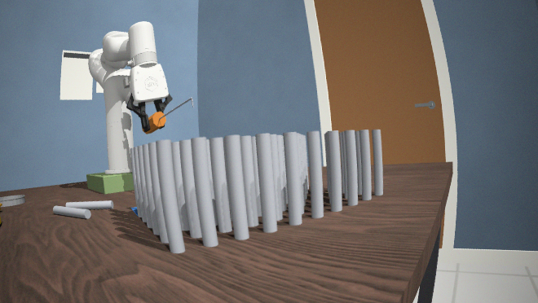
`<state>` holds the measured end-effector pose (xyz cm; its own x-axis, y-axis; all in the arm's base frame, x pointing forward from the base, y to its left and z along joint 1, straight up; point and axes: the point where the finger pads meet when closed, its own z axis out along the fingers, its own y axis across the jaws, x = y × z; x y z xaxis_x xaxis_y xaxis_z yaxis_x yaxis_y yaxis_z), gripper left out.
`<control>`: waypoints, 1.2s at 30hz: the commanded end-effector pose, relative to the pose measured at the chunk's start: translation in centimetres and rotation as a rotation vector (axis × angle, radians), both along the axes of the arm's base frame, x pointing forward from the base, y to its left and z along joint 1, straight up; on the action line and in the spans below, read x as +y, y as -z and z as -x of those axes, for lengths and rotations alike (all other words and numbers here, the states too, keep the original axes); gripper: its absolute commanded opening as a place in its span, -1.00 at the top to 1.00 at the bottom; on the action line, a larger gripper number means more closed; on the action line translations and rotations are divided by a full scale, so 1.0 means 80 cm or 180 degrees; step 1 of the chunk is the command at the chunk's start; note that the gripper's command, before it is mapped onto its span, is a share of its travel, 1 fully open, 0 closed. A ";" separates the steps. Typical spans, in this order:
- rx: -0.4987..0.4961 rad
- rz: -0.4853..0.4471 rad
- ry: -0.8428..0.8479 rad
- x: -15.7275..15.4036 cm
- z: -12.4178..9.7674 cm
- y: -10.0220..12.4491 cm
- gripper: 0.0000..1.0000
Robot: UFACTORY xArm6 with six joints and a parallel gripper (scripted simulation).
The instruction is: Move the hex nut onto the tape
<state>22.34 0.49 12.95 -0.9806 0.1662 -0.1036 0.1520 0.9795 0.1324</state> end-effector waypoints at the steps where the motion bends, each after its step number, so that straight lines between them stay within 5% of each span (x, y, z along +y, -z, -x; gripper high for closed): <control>1: 0.0427 0.0339 0.0366 0.019 -0.032 0.005 1.00; 36: 0.0413 0.0338 0.0489 0.031 -0.041 0.019 1.00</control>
<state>25.49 2.92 11.93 -0.9510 0.3093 0.0012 0.3093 0.9510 -0.0018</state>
